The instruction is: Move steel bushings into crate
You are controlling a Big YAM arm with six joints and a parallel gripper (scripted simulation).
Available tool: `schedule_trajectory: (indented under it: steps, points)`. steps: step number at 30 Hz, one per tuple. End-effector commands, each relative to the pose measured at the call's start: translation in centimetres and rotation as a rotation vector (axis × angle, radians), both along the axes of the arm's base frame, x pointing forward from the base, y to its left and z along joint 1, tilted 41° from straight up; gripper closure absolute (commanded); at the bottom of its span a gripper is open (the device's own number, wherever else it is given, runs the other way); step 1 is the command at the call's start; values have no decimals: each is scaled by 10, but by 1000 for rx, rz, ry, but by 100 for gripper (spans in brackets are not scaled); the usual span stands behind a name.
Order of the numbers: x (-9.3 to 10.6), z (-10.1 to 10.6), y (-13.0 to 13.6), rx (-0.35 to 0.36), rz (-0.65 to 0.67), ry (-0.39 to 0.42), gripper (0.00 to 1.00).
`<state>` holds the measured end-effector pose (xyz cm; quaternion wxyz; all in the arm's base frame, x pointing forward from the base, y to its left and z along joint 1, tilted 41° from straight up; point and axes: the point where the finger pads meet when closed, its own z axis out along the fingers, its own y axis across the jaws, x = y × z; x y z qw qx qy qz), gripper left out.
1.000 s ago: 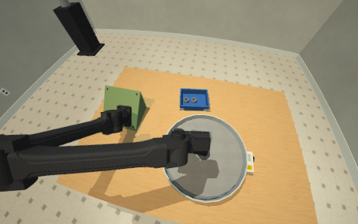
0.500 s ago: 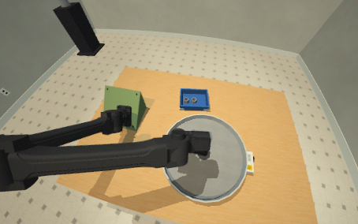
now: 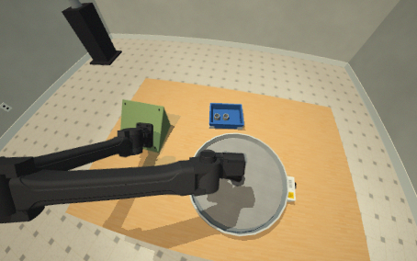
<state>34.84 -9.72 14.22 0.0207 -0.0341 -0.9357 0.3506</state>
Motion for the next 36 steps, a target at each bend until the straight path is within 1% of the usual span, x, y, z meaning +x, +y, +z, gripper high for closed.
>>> schedule_trajectory:
  steps: [1,14,18,36]
  points:
    - [20,13,5,3,21,-43,87]
    - [21,14,4,3,21,-45,87]
    - [19,9,3,2,19,-31,87]
    - [19,11,3,3,18,-38,87]
